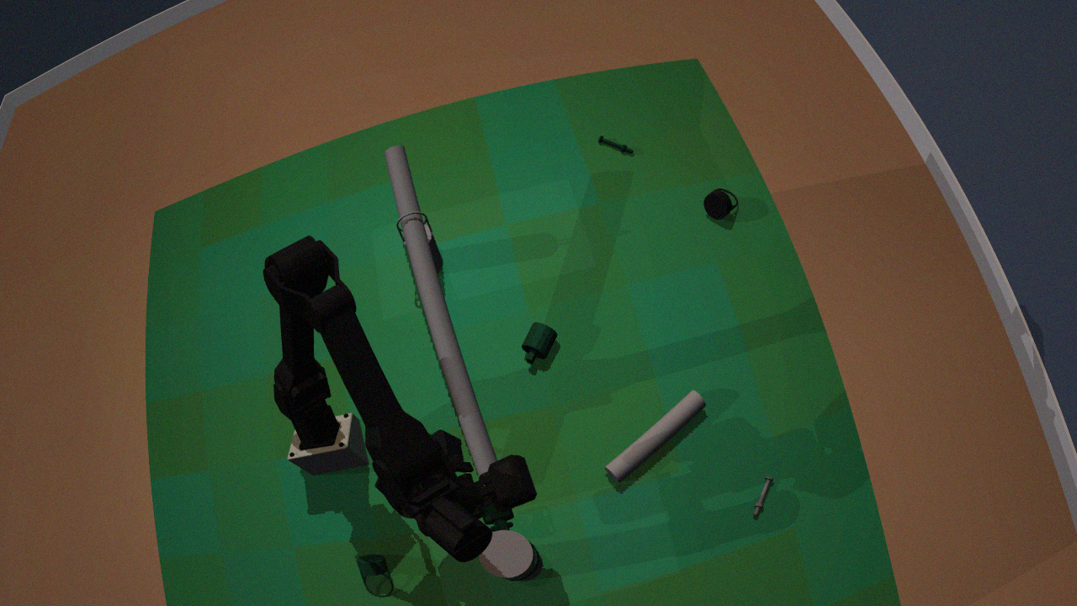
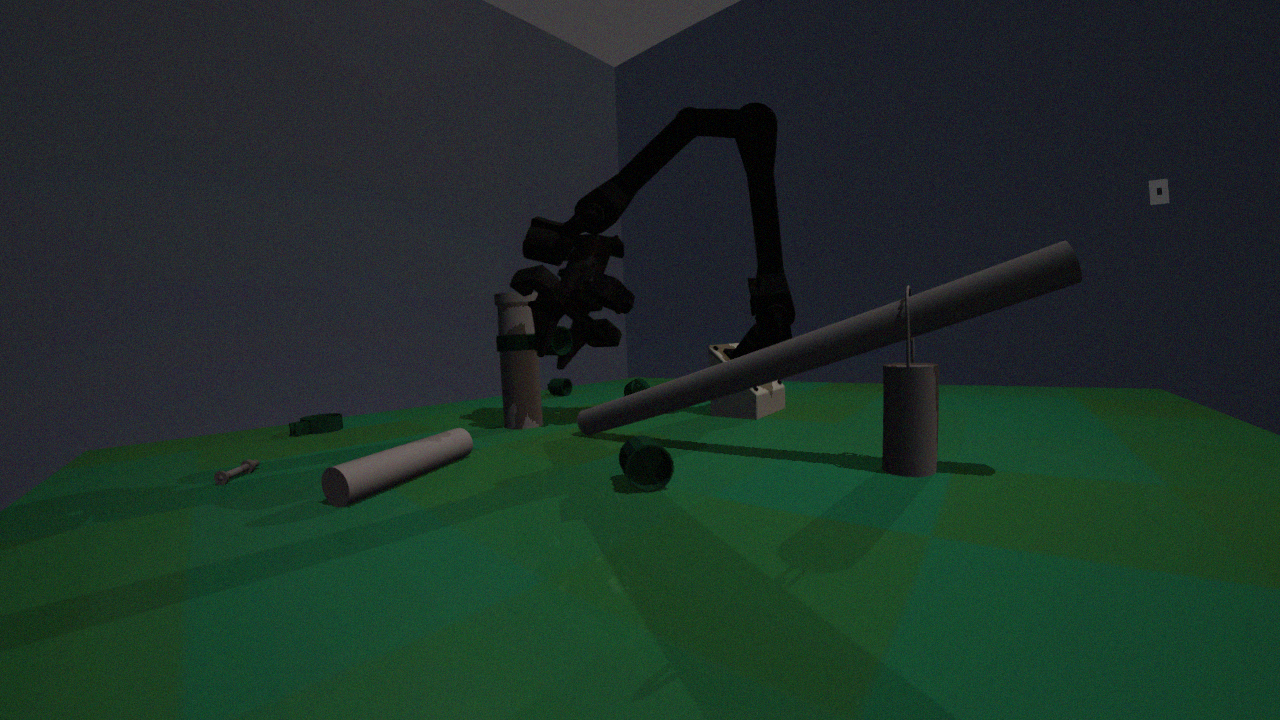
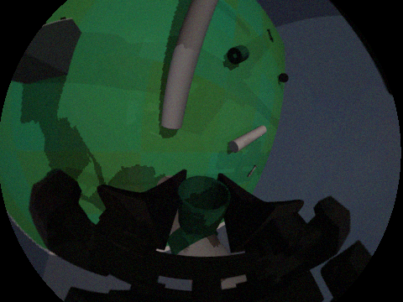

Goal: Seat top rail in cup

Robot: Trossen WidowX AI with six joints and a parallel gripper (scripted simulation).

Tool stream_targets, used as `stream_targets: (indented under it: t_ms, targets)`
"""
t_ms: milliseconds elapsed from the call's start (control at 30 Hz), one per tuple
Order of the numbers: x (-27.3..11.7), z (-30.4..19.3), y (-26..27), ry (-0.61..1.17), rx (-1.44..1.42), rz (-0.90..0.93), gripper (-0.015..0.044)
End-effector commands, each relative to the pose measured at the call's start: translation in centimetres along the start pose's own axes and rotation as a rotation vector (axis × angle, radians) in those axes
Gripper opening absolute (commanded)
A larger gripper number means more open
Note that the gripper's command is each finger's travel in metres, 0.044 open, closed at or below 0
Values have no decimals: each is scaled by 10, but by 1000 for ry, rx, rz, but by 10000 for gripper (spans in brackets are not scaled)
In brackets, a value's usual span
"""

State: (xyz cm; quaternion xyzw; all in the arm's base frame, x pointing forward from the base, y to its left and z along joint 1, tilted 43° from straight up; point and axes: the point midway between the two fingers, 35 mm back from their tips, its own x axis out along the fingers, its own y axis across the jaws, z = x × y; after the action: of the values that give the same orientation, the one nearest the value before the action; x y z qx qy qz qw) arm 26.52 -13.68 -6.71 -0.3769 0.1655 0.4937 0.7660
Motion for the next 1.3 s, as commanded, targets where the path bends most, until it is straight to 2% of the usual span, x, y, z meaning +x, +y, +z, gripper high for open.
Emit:
stream_targets:
  t_ms: [0,133,467,700,1067,1267]
  targets:
    - [0,0,0,0,0,0,0]
    - [0,0,0,0,0,0,0]
    - [0,0,0,0,0,0,263]
    - [-14,15,-9,-2,0,0,440]
    - [-33,37,-20,-1,16,0,440]
    - [-63,70,-36,7,527,0,440]
